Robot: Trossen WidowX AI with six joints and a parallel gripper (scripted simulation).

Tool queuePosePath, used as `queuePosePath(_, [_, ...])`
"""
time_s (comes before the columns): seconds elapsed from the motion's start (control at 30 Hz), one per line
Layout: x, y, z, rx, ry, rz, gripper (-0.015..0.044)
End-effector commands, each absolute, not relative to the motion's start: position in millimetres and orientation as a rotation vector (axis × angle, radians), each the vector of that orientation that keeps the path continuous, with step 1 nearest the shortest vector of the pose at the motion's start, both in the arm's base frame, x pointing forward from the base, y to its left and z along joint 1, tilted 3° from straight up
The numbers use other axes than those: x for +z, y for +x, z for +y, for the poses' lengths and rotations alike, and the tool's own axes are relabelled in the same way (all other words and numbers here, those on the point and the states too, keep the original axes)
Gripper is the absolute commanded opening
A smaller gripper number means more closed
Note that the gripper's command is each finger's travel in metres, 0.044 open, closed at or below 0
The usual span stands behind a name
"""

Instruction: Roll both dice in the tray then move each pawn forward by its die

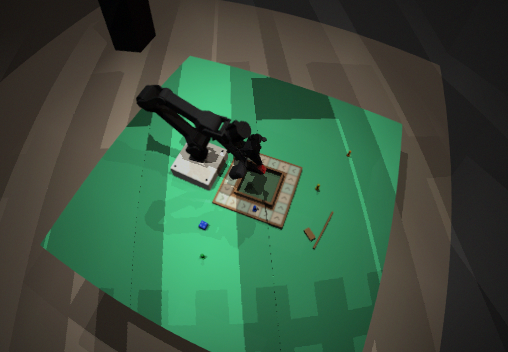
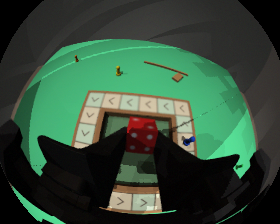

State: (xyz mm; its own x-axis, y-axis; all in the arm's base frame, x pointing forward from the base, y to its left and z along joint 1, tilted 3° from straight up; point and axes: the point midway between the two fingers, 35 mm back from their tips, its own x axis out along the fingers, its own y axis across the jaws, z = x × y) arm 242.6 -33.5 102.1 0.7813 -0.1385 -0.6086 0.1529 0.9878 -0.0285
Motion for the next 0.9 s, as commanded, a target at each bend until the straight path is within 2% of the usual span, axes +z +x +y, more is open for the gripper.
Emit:
queuePosePath(0.0, [101.9, 242.7, -33.5, -0.157, 0.023, 0.656, 0.0105])
queuePosePath(0.43, [142.1, 240.3, -31.7, -0.159, 0.018, 0.653, 0.0440])
queuePosePath(0.53, [140.8, 241.4, -31.9, -0.159, 0.020, 0.686, 0.0440])
queuePosePath(0.87, [118.6, 256.6, -35.3, -0.154, 0.056, 1.173, 0.0440])
